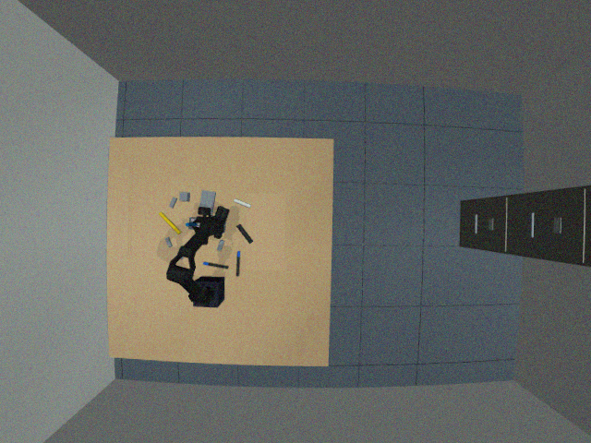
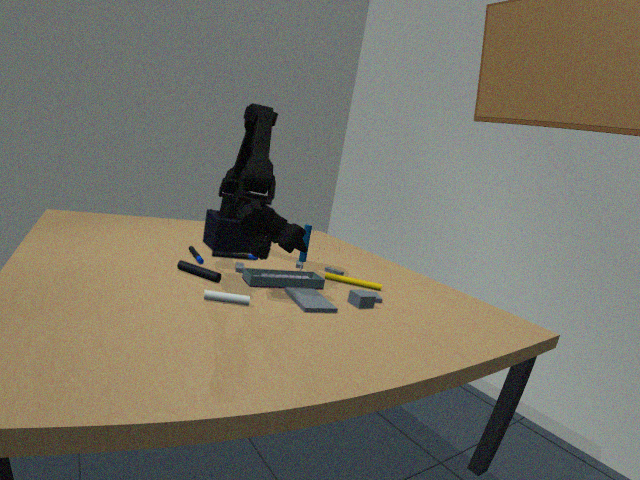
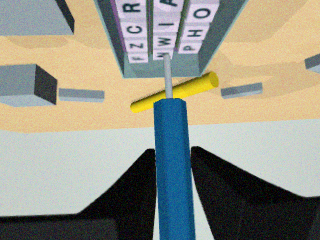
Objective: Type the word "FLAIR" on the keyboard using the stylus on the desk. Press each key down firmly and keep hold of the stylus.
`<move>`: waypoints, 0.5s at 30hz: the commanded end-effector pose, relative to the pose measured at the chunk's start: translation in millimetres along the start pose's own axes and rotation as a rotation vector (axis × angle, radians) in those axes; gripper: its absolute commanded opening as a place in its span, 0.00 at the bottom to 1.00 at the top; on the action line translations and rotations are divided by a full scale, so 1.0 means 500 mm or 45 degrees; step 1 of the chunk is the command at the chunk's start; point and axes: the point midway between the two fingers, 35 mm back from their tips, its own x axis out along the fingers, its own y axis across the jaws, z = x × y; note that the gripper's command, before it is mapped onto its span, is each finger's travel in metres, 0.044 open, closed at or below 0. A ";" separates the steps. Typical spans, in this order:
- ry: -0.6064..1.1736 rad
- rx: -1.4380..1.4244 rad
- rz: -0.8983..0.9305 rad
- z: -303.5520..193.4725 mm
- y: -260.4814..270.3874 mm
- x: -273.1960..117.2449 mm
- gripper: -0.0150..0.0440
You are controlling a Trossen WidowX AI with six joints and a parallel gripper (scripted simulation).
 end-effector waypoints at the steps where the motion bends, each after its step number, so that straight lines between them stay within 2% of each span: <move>1: 0.003 0.014 -0.003 0.005 -0.004 0.004 0.30; 3: 0.003 0.014 -0.003 0.009 -0.004 0.006 0.39; 15: 0.003 0.014 -0.003 0.015 -0.005 0.009 0.39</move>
